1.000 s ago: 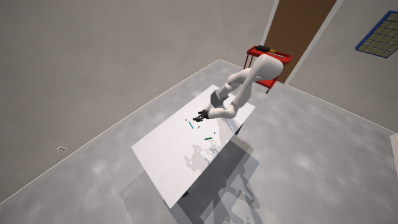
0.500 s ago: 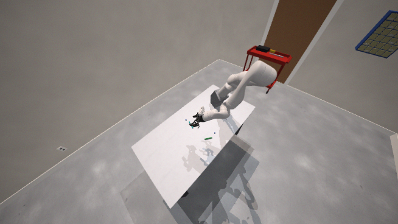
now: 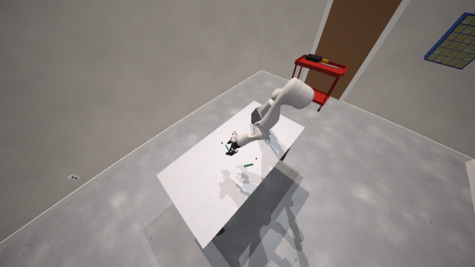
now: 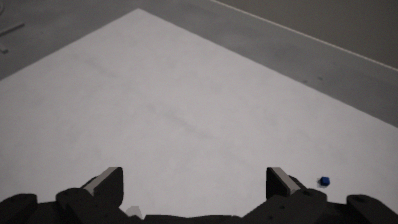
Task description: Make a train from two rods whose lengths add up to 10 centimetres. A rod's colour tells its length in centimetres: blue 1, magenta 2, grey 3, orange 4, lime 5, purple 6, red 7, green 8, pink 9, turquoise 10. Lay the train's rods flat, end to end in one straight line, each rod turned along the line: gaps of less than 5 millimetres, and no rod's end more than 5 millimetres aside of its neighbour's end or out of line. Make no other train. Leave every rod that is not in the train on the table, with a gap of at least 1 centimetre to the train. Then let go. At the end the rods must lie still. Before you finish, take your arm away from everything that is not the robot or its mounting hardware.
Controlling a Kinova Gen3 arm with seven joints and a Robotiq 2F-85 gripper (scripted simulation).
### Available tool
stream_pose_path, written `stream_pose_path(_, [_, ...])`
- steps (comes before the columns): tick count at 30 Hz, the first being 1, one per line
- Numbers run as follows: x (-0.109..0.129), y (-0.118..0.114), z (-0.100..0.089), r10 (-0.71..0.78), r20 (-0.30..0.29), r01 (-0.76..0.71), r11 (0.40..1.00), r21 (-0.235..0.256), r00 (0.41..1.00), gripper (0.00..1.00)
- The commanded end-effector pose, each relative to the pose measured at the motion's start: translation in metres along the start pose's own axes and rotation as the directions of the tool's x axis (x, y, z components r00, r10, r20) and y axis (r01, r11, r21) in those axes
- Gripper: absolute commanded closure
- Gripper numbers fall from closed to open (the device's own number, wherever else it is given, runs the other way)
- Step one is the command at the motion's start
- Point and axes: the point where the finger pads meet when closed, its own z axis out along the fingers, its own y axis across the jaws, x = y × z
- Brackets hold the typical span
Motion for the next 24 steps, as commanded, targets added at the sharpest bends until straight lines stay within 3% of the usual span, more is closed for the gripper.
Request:
stream_pose_path(1, [0.006,0.015,0.017,-0.048,0.029,0.049,0.999,-0.007,0.998,0.0])
stream_pose_path(10, [-0.015,0.027,0.038,-0.178,0.144,0.174,0.984,0.043,0.973,0.0])
stream_pose_path(21, [-0.051,0.059,0.055,-0.364,0.309,0.332,0.931,0.152,0.879,0.0])
stream_pose_path(24, [-0.055,0.062,0.056,-0.379,0.321,0.344,0.925,0.163,0.868,0.0])
